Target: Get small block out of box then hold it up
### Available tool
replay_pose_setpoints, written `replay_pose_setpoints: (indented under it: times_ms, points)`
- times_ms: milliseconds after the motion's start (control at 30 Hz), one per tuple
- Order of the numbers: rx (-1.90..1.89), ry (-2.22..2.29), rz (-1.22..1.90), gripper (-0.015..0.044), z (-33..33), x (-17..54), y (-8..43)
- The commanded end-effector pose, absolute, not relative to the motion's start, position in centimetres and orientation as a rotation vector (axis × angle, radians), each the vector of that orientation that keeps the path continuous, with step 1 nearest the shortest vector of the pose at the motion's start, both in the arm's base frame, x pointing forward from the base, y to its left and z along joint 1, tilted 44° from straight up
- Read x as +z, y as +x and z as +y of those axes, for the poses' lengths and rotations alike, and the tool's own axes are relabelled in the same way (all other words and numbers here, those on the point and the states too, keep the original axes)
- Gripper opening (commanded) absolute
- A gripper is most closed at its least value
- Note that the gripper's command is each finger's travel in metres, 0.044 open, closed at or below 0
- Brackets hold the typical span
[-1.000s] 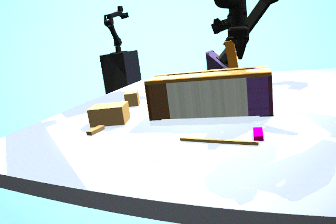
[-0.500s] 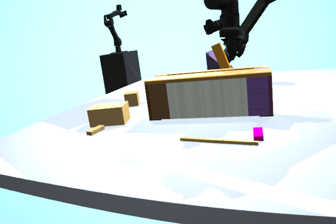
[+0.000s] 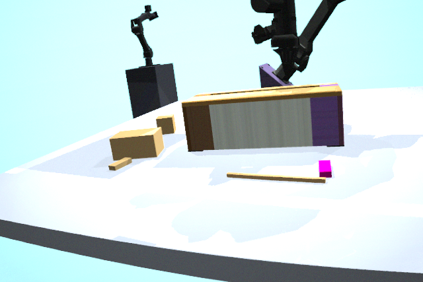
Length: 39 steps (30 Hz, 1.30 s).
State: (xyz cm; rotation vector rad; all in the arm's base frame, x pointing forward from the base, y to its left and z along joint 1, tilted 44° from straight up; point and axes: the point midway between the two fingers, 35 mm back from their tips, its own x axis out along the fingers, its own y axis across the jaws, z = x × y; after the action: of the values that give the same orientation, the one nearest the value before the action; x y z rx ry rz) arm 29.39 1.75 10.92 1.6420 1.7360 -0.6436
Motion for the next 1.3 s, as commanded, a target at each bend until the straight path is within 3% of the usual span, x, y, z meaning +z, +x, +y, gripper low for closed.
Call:
replay_pose_setpoints:
  times_ms: [0, 533, 1267]
  points:
    - [-0.644, 1.642, 1.737, 0.04, 1.9, 11.0, 29.4]
    - [-0.371, 1.831, 1.988, 0.04, -8.3, 0.8, 29.1]
    - [-0.366, 1.835, 1.988, 0.04, -7.1, -0.9, 29.3]
